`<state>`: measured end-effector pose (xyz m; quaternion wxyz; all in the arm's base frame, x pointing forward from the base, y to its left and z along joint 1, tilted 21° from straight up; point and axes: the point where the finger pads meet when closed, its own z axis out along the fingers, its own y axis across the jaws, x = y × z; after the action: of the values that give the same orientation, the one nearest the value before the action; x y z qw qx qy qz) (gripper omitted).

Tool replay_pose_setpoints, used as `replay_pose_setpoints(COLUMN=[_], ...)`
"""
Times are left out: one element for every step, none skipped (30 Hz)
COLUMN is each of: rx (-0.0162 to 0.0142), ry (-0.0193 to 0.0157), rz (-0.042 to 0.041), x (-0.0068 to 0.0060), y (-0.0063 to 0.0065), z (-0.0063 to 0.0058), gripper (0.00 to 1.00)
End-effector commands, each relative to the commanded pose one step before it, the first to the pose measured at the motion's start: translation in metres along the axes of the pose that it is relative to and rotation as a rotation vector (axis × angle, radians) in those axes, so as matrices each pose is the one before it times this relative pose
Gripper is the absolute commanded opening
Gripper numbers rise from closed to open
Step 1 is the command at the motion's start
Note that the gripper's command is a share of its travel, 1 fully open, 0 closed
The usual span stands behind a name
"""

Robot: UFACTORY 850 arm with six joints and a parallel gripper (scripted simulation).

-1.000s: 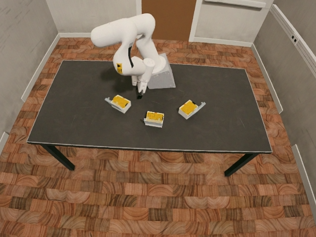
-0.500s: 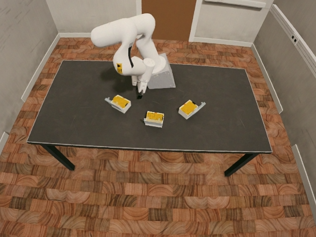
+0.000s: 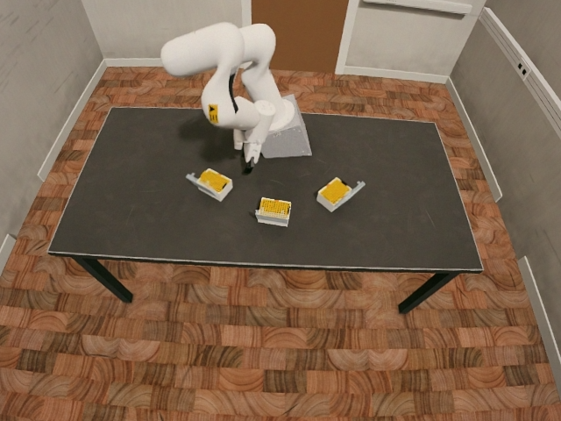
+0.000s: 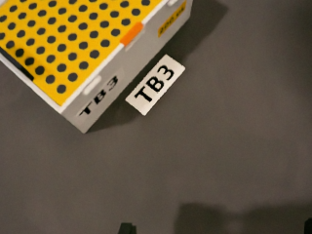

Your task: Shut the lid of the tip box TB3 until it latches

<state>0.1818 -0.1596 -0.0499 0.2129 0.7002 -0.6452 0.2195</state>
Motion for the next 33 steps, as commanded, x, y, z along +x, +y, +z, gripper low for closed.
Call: replay_pose_setpoints(rx=[-0.00103, 0.00001, 0.00001, 0.00001, 0.00002, 0.00002, 0.00002, 0.00002, 0.0, 0.0, 0.00001, 0.00002, 0.00002, -0.00001, 0.00002, 0.00002, 0.00002, 0.00002, 0.00002, 0.00002, 0.00002, 0.0, 0.00002, 0.00002, 0.00001, 0.0, 0.0, 0.0, 0.00001, 0.0, 0.0, 0.0, 0.0], ry=[0.00047, 0.0, 0.0, 0.0, 0.0, 0.0, 0.0, 0.0, 0.0, 0.0, 0.0, 0.0, 0.0, 0.0, 0.0, 0.0, 0.0, 0.0, 0.0, 0.0, 0.0, 0.0, 0.0, 0.0, 0.0, 0.0, 0.0, 0.0, 0.0, 0.0, 0.0, 0.0, 0.0], rz=[-0.00016, 0.00001, 0.00001, 0.00001, 0.00001, 0.00001, 0.00001, 0.00001, 0.0, 0.0, 0.00001, 0.00001, 0.00002, 0.00001, 0.00001, 0.00001, 0.00002, 0.00002, 0.00002, 0.00002, 0.00002, 0.00001, 0.00002, 0.00002, 0.00001, 0.0, 0.0, 0.0, 0.0, 0.0, 0.0, 0.0, 0.0], x=[0.00613, 0.00129, 0.00129, 0.00129, 0.00129, 0.00129, 0.00129, 0.00129, 0.0, 0.0, 0.0013, 0.00129, 0.00129, 0.00131, 0.00129, 0.00129, 0.00129, 0.00129, 0.00129, 0.00129, 0.00129, 0.00131, 0.00129, 0.00129, 0.00091, 0.0, 0.0, 0.00001, -0.00002, 0.0, 0.0, 0.0, 0.0], y=[-0.00042, -0.00001, -0.00001, -0.00001, -0.00001, -0.00001, -0.00001, -0.00001, 0.0, 0.0, -0.00003, -0.00001, -0.00001, -0.00005, -0.00001, -0.00001, -0.00001, -0.00001, -0.00001, -0.00002, -0.00002, -0.00004, -0.00002, -0.00002, -0.00001, 0.0, 0.0, 0.0, 0.00002, 0.0, 0.0, 0.0, 0.0], z=[-0.02323, -0.00482, -0.00482, -0.00482, -0.00482, -0.00482, -0.00482, -0.00482, 0.0, 0.0, -0.00484, -0.00481, -0.00481, -0.00489, -0.00482, -0.00482, -0.00482, -0.00482, -0.00482, -0.00482, -0.00481, -0.00489, -0.00482, -0.00482, -0.00342, 0.0, 0.0, -0.00002, 0.00006, -0.00001, -0.00001, -0.00001, -0.00001], gripper=[1.0, 1.0, 1.0, 1.0, 1.0, 1.0, 1.0, 1.0, 1.0, 1.0, 1.0, 1.0, 1.0, 1.0, 1.0, 1.0, 1.0, 1.0, 1.0, 1.0, 1.0, 1.0, 1.0, 1.0, 1.0, 1.0, 1.0, 1.0, 1.0, 1.0, 1.0, 1.0, 1.0])
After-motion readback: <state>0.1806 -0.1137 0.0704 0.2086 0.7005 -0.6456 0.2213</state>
